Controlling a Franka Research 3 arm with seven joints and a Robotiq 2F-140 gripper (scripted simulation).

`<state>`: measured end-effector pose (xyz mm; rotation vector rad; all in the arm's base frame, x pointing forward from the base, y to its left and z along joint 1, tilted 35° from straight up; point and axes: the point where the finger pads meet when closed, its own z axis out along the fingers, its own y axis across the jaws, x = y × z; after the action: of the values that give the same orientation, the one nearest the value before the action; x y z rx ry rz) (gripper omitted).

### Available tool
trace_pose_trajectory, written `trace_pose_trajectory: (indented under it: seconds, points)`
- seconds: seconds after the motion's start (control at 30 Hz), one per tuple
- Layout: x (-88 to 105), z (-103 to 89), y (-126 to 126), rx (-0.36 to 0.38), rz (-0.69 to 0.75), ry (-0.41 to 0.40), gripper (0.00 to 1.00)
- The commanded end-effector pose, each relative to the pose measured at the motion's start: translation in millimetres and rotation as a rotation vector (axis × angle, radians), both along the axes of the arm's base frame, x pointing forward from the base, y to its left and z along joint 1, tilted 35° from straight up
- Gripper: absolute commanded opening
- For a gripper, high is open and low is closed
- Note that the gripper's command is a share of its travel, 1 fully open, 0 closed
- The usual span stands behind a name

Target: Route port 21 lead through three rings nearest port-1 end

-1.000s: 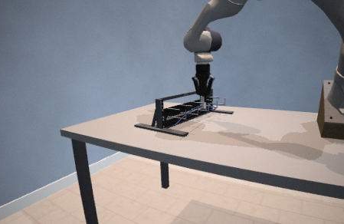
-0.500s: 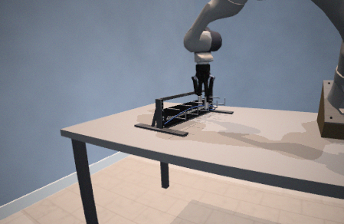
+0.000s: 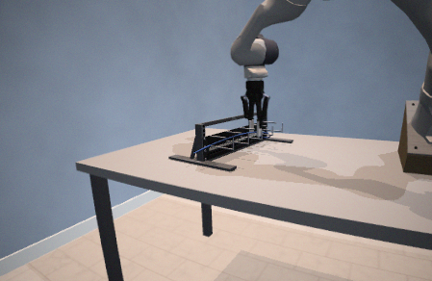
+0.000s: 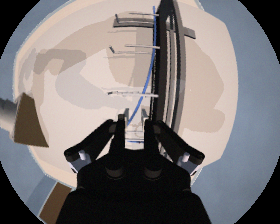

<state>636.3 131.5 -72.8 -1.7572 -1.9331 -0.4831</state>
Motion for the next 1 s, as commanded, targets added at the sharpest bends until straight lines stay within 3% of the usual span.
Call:
trace_pose_trajectory:
  seconds: [0.0,0.6,0.97]
  points:
    - [-0.3,-0.6,0,-0.002,-0.004,0.004,0.2]
    - [-0.2,0.1,-1,-0.002,-0.004,0.004,0.2]
    - [1.3,11.0,-8,-0.002,-0.004,0.004,0.2]
